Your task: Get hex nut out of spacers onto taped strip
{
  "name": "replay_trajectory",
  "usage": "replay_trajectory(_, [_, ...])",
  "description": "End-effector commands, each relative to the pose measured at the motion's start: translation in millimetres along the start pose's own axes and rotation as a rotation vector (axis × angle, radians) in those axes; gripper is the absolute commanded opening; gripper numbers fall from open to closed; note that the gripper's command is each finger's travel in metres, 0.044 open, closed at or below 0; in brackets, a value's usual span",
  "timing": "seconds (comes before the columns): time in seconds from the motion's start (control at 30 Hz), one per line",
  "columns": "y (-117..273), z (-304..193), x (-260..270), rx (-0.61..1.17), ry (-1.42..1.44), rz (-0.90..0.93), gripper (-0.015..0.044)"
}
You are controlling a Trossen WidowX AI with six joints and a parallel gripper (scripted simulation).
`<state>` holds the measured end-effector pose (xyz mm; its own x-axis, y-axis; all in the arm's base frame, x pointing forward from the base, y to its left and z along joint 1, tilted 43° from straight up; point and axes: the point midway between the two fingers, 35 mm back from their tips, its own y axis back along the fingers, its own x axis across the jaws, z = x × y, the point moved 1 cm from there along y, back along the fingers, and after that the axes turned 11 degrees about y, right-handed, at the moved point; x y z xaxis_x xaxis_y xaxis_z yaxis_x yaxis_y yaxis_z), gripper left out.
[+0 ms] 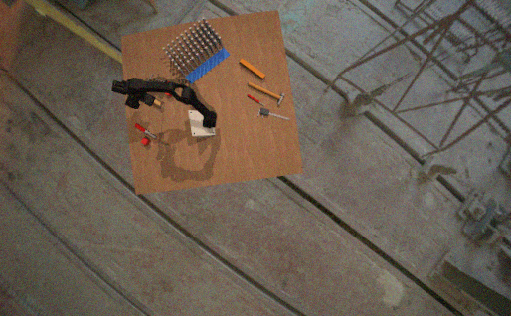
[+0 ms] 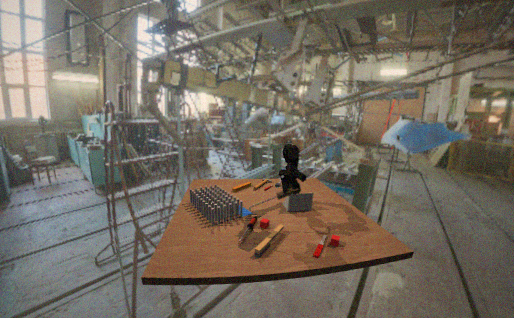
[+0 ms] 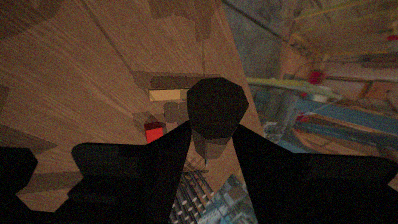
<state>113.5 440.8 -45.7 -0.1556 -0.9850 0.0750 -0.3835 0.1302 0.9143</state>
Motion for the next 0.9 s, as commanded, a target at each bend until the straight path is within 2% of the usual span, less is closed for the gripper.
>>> replay_trajectory(0.0, [8.7, -15.4, 2.8, 0.001, -0.144, -0.007, 0.0000])
replay_trajectory(0.87, [43.1, -102.9, 38.4, -0.003, -1.048, -0.013, 0.0000])
